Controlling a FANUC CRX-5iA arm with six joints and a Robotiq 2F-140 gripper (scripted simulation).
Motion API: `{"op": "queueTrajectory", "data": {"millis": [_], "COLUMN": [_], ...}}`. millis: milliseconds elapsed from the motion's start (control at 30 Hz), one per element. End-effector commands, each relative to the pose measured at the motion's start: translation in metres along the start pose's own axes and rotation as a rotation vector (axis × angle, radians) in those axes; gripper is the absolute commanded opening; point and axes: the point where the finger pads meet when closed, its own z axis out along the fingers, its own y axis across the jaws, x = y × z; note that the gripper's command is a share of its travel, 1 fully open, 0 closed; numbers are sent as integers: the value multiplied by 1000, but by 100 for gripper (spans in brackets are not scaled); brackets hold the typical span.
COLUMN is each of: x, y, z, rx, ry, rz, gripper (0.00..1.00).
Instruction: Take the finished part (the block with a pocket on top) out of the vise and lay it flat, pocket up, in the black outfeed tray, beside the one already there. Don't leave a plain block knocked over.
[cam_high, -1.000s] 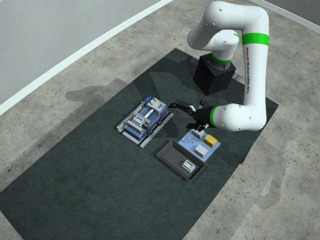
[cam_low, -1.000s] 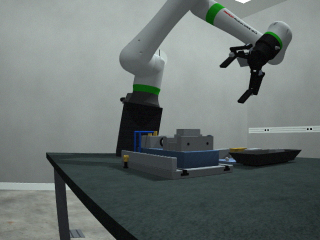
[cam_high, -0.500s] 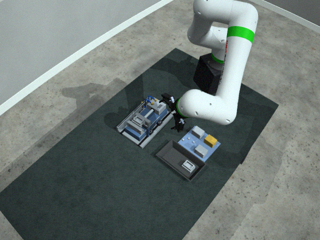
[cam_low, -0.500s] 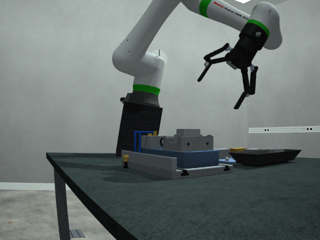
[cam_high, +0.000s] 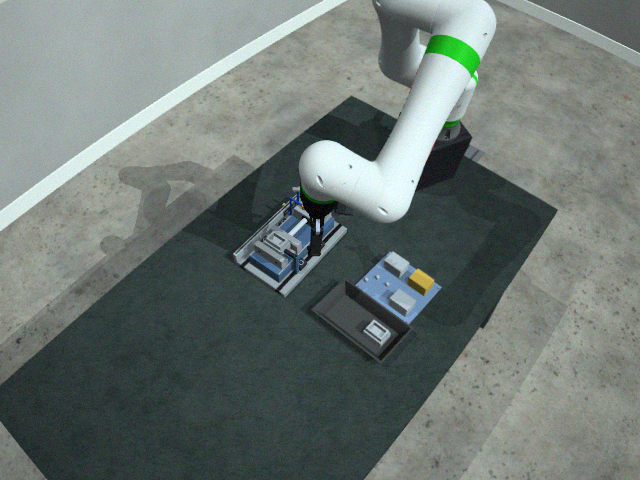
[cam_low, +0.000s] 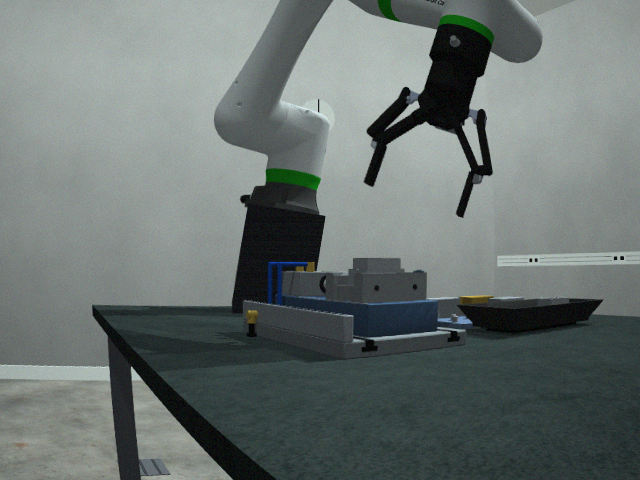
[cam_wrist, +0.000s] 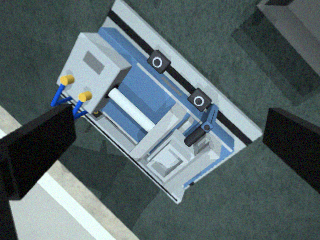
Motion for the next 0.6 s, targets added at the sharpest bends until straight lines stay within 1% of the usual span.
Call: {"op": "queueTrajectory", "data": {"millis": [0, 400, 467, 567], "x": [-19, -79, -79, -94], "y": [-5, -23, -23, -29], "z": [5, 11, 11, 11], "rx": [-74, -260, -260, -303], "ry": [38, 140, 140, 162], "rz": [147, 551, 551, 644], "gripper": [100, 100, 100, 100]}}
